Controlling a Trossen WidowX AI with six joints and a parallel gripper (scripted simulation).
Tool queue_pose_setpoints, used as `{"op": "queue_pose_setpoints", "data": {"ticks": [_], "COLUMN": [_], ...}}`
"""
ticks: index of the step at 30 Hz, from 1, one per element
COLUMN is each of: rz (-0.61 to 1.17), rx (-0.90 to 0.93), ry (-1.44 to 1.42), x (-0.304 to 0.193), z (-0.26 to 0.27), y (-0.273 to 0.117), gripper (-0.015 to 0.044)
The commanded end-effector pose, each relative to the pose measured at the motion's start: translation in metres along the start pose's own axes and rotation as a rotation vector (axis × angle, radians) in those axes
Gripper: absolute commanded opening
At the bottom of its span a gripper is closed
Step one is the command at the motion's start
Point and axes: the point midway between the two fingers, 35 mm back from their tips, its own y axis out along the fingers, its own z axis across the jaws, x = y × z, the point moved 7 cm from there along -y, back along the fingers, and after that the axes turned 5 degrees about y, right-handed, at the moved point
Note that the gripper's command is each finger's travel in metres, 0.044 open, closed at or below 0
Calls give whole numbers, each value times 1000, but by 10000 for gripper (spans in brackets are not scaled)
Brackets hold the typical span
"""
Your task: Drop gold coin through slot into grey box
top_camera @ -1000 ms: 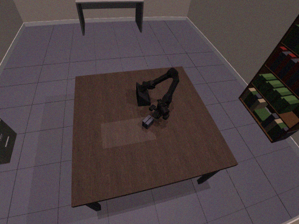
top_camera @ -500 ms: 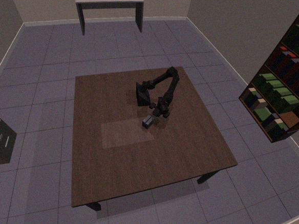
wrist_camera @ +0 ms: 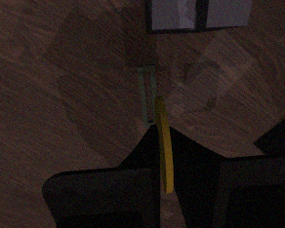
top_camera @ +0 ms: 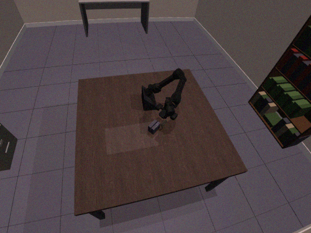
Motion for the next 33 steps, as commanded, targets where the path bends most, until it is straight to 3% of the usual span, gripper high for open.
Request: {"op": "queue_pose_setpoints", "data": {"ticks": [1, 12, 33], "rz": [1, 1, -3], "rx": [11, 11, 9], "ry": [-12, 48, 46], "x": [-3, -3, 46], "z": [1, -4, -7], "y": [-12, -17, -18], "gripper": [0, 0, 0]}}
